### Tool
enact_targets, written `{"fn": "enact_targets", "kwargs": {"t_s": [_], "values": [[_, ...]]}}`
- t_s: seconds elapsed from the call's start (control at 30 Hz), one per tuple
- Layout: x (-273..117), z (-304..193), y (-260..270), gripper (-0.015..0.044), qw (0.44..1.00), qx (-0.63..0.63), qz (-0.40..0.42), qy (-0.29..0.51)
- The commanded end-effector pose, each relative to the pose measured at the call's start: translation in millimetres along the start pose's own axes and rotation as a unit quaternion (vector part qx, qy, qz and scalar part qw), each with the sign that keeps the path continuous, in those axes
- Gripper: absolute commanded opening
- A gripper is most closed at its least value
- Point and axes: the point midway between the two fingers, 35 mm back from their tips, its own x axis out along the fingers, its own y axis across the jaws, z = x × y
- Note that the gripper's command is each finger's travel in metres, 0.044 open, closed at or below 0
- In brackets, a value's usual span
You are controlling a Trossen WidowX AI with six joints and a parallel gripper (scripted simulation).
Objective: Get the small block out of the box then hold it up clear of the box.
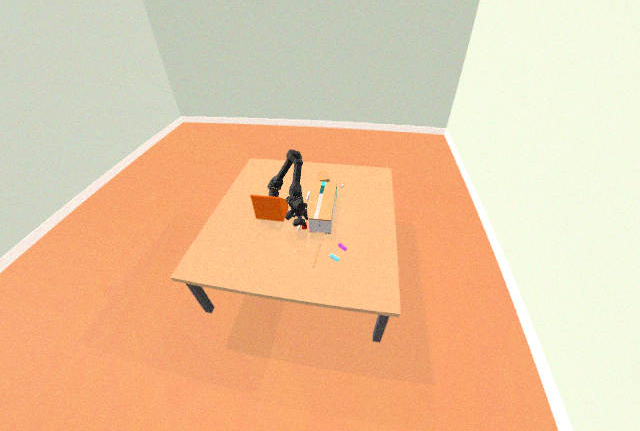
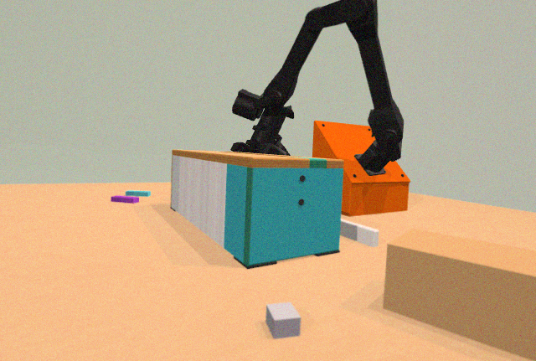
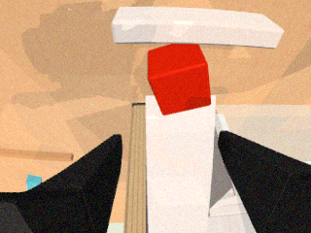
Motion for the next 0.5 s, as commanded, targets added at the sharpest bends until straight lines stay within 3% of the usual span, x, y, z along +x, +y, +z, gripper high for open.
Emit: {"fn": "enact_targets", "kwargs": {"t_s": [0.0, 0.47], "values": [[8, 6, -2, 0.0285, 1.0, 0.006, -0.004, -0.002], [29, 16, -5, 0.0285, 1.0, 0.006, -0.005, -0.003]]}}
